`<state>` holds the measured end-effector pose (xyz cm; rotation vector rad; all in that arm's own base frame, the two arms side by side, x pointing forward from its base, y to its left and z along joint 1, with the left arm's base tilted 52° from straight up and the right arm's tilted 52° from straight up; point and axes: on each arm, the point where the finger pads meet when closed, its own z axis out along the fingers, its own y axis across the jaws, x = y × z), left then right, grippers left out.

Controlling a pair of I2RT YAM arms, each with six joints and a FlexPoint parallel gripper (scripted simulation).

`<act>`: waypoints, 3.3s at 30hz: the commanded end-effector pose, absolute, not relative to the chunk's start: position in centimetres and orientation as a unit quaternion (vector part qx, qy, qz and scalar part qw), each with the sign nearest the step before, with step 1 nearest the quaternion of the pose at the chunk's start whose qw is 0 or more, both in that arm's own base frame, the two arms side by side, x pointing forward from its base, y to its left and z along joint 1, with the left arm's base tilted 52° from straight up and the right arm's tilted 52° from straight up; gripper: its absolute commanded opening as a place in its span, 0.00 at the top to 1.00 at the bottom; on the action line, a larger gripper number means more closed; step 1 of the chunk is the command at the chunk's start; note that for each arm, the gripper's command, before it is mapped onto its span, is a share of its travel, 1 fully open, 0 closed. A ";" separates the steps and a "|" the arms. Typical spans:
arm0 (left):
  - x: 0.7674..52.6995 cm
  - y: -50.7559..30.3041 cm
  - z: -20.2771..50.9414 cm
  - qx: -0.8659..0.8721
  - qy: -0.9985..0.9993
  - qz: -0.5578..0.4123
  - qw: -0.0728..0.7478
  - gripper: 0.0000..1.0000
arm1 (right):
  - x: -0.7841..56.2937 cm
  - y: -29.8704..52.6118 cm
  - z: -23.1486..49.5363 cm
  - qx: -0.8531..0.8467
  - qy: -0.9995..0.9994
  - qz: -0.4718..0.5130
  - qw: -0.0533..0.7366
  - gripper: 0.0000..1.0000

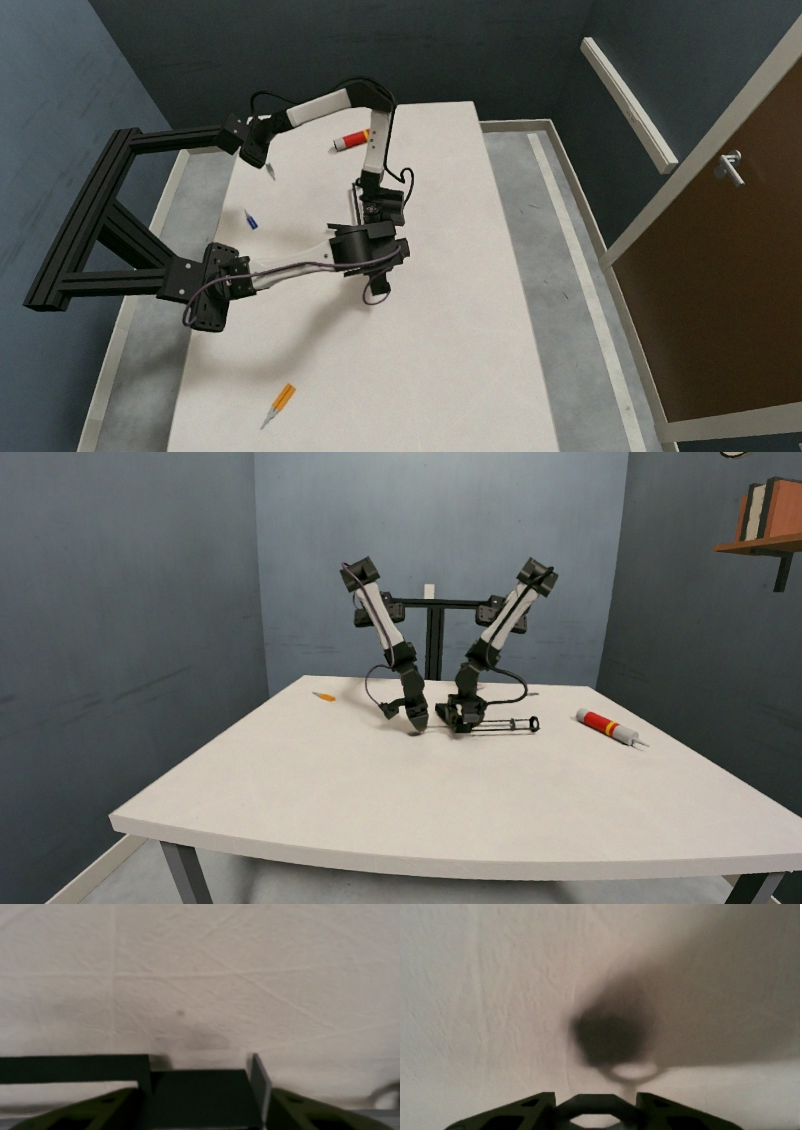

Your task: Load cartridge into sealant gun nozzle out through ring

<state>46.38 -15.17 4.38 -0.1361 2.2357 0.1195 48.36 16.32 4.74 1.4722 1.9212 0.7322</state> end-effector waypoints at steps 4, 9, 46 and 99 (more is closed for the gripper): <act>46.2 -13.3 3.7 -0.066 0.899 0.076 0.427 0.97 | 47.9 18.7 4.9 0.544 0.732 0.291 0.289 1.00; 46.3 -13.3 3.8 -0.069 0.898 0.075 0.428 0.97 | 48.1 17.0 5.6 0.546 0.726 0.294 0.297 1.00; 46.4 -13.3 4.0 -0.071 0.897 0.074 0.429 0.97 | 48.3 8.1 8.0 0.566 0.711 0.267 0.320 1.00; 46.4 -13.3 4.0 -0.072 0.897 0.074 0.429 0.97 | 48.9 -0.4 11.2 0.570 0.701 0.268 0.335 1.00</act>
